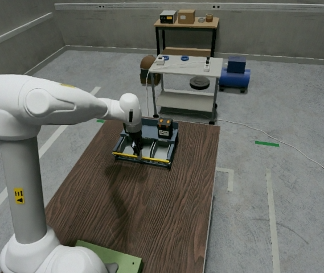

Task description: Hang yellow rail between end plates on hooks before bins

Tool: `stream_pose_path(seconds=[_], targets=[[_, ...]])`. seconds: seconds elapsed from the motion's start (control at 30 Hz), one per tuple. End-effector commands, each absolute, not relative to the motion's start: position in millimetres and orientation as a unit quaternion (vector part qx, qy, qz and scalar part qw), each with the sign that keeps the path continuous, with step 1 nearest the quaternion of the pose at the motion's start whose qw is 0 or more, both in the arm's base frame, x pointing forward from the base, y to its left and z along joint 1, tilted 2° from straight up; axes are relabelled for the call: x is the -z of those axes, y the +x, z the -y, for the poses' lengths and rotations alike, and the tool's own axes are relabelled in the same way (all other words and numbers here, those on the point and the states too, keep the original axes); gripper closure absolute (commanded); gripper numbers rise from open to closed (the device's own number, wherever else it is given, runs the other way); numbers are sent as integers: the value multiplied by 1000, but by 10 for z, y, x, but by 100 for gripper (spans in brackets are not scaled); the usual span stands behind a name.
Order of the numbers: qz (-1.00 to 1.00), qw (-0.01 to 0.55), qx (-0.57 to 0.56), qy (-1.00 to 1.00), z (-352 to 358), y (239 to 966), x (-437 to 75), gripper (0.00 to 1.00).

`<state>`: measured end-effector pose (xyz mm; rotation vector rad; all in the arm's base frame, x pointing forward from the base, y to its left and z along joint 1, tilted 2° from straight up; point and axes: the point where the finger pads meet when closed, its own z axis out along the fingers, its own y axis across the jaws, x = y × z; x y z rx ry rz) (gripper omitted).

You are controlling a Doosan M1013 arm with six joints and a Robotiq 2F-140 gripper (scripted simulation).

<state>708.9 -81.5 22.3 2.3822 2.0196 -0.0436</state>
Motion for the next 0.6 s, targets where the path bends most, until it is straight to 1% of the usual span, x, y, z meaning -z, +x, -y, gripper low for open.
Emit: stream_pose_path(seconds=[0.0,0.57], targets=[[-647,8,13,762,829,7077,-198,90],[-647,8,13,762,836,7070,-187,90]])
